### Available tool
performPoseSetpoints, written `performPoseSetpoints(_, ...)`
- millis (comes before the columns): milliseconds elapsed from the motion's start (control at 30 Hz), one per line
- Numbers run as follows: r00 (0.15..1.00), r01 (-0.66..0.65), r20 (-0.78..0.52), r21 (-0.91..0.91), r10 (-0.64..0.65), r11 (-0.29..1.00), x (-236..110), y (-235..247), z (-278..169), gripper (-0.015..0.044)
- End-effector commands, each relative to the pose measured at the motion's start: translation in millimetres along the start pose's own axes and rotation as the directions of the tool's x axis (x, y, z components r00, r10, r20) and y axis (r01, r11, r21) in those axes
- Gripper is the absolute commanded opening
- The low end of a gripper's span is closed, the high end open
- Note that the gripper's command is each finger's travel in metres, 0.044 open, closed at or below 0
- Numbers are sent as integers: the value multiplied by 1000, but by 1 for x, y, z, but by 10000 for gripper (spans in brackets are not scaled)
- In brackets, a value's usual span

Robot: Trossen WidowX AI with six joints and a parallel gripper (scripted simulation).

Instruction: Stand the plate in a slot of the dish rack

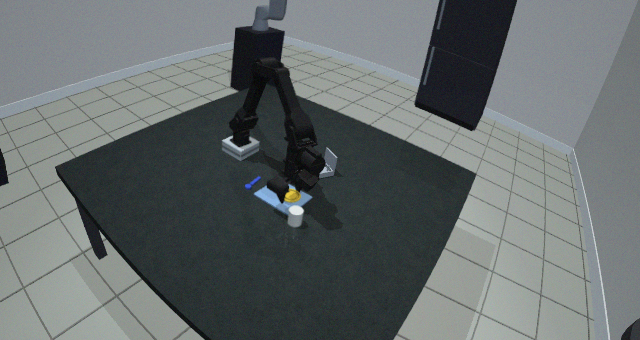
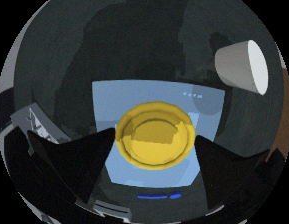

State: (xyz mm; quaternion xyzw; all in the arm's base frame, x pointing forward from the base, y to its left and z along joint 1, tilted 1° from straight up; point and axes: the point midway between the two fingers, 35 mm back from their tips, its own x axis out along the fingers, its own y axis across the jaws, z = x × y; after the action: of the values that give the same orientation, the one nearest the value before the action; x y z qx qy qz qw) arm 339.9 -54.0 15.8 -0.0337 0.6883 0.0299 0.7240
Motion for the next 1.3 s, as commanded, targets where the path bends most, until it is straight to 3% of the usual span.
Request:
performPoseSetpoints(0, 1000, -6, 2, 3, 6, 1000, 2, 1, 0, 384)
performPoseSetpoints(467, 1000, -6, 2, 3, 6, 1000, 2, 1, 0, 310)
performPoseSetpoints(867, 1000, -5, 3, 3, 5, 1000, -43, -2, 11, 0)
performPoseSetpoints(1267, 1000, -5, 4, 3, 5, 1000, -96, -4, 16, 0)
